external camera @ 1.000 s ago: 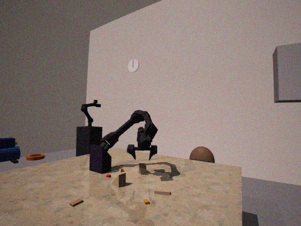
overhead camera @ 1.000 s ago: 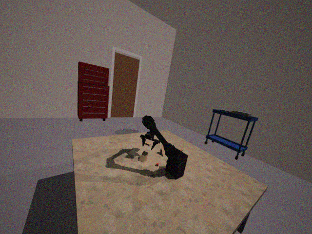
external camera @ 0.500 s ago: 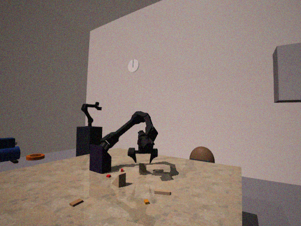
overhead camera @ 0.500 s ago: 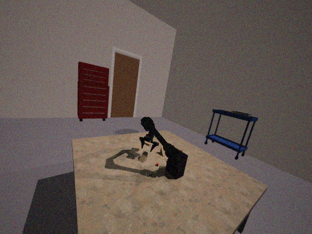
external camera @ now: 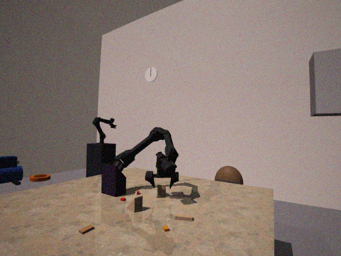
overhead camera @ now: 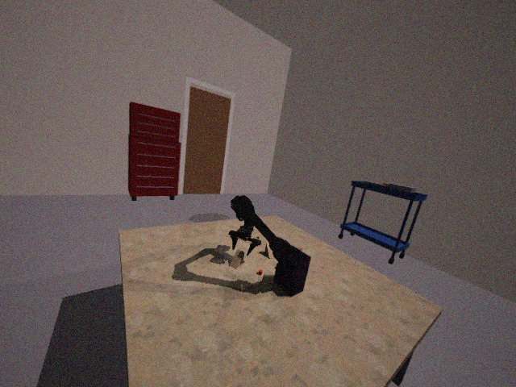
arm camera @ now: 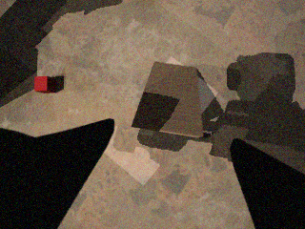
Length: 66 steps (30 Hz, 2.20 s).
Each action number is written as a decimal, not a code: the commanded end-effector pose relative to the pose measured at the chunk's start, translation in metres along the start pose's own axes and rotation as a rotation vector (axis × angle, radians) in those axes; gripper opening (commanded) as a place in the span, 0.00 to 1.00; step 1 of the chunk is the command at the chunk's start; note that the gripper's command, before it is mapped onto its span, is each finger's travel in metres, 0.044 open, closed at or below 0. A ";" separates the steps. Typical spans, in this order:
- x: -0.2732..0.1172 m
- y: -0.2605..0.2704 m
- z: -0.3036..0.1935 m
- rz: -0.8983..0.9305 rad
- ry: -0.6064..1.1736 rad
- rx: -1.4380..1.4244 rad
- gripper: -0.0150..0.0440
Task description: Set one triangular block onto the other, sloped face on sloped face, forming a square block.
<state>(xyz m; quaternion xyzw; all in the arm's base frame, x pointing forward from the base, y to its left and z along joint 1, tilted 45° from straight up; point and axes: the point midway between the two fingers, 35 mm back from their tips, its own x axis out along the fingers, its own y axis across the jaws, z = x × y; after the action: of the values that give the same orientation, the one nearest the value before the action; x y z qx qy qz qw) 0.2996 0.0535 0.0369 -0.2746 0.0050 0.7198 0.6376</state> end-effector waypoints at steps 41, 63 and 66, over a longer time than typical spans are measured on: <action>0.051 0.005 0.008 -0.002 -0.029 0.004 0.57; 0.042 0.004 0.024 0.001 0.214 0.002 0.25; 0.041 0.004 0.030 0.001 0.290 0.003 0.25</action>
<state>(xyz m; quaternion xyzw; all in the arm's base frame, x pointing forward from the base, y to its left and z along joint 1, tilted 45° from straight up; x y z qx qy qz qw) 0.2873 0.1000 0.0412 -0.3517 0.0708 0.6874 0.6314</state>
